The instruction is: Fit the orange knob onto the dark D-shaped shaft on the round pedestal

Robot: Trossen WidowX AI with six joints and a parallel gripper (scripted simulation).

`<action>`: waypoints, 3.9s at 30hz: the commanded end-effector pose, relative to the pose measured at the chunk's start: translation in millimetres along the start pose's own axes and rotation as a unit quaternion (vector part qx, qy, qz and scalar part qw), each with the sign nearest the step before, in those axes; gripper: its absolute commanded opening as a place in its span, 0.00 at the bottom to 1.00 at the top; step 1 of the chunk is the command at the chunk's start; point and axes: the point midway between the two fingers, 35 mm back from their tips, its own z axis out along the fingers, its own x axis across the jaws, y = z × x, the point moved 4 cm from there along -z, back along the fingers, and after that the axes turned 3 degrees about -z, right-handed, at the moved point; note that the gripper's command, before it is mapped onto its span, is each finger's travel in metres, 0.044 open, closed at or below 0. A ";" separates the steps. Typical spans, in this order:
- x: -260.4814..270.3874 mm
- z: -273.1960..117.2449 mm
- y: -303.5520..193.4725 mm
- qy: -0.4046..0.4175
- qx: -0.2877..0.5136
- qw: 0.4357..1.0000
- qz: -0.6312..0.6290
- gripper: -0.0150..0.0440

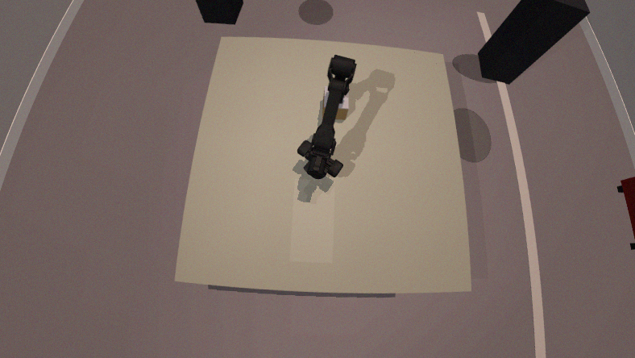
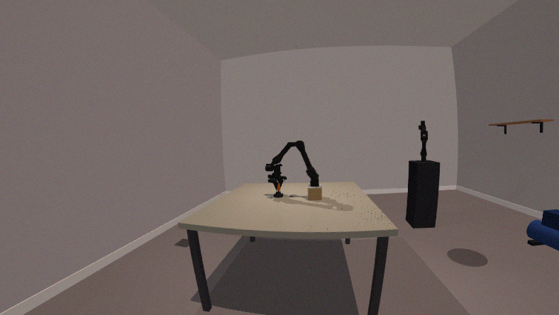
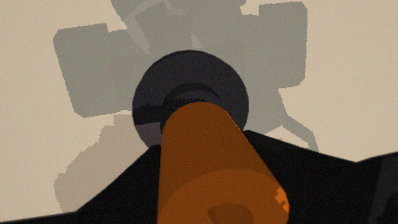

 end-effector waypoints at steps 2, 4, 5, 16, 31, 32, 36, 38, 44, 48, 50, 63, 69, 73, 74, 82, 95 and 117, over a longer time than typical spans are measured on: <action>0.9 0.1 0.9 0.001 -0.001 1.000 0.002 0.25; 1.0 -2.7 1.0 0.001 -0.001 1.000 0.002 0.25; 1.0 -3.2 1.0 0.001 -0.001 1.000 0.002 0.25; 1.2 -5.3 3.3 0.001 -0.001 0.994 0.106 0.25; -0.1 -1.2 -0.5 0.001 -0.001 0.994 0.106 0.25; -0.1 -1.4 -0.6 0.001 -0.001 0.994 0.106 0.25; 0.2 0.2 -0.2 0.001 -0.001 0.994 0.106 0.25; 0.3 -0.4 0.1 0.001 -0.001 0.994 0.106 0.25; 0.8 0.0 1.0 0.001 -0.001 0.994 0.106 0.25; 0.8 0.0 1.0 0.001 -0.001 0.994 0.106 0.25; 0.8 0.0 1.0 0.001 -0.001 0.994 0.106 0.25; 1.3 -5.6 3.0 0.001 -0.001 0.979 0.204 0.25; 0.7 -3.0 2.0 0.001 -0.001 0.978 0.210 0.25; 0.4 -1.8 1.4 0.001 -0.001 0.978 0.210 0.25; 0.4 -1.4 1.4 0.001 -0.001 0.978 0.210 0.25; -0.2 0.0 -0.6 0.001 -0.001 0.978 0.210 0.25; 0.6 0.6 0.7 0.001 -0.001 0.978 0.210 0.25; 1.4 -3.3 2.8 0.001 -0.001 0.951 0.311 0.25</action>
